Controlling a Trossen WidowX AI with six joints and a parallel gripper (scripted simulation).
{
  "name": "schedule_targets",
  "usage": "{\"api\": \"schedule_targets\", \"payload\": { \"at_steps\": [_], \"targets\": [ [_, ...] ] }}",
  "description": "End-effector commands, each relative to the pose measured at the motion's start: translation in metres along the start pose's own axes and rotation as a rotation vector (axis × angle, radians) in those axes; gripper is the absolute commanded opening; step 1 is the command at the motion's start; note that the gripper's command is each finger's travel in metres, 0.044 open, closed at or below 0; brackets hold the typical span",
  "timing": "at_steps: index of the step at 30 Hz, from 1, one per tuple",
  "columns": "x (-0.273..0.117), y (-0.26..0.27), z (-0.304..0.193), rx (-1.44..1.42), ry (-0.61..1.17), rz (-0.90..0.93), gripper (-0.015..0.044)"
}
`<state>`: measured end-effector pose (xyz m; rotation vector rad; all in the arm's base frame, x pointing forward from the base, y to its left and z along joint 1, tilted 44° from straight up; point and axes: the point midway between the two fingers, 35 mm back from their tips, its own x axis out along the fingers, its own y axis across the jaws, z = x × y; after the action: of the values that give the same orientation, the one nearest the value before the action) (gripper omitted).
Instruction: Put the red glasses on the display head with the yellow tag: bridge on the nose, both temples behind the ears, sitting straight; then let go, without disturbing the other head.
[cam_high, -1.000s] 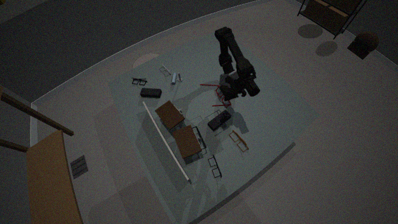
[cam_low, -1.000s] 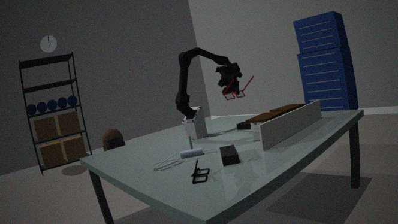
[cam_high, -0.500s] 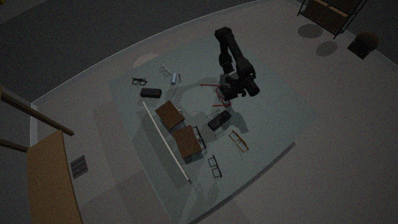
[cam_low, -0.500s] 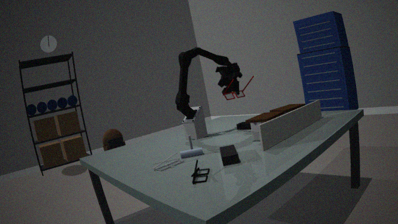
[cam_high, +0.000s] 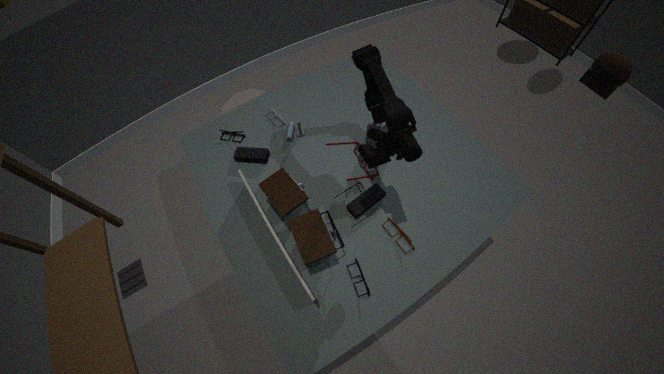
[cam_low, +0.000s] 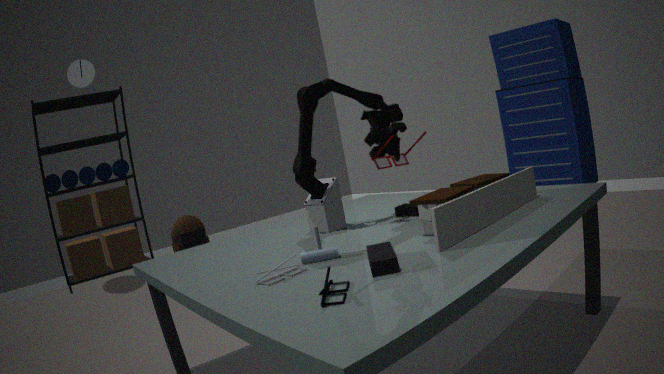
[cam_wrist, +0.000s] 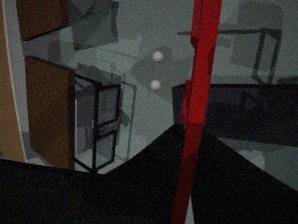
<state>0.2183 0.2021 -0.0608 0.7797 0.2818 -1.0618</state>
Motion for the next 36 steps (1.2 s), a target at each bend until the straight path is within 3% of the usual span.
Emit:
{"api": "schedule_targets", "payload": {
  "at_steps": [1,36],
  "targets": [
    [0.012,0.007,0.013,-0.027,-0.008,-0.059,0.0],
    [0.11,0.024,0.14,-0.218,0.102,-0.511,0.0]
  ]
}}
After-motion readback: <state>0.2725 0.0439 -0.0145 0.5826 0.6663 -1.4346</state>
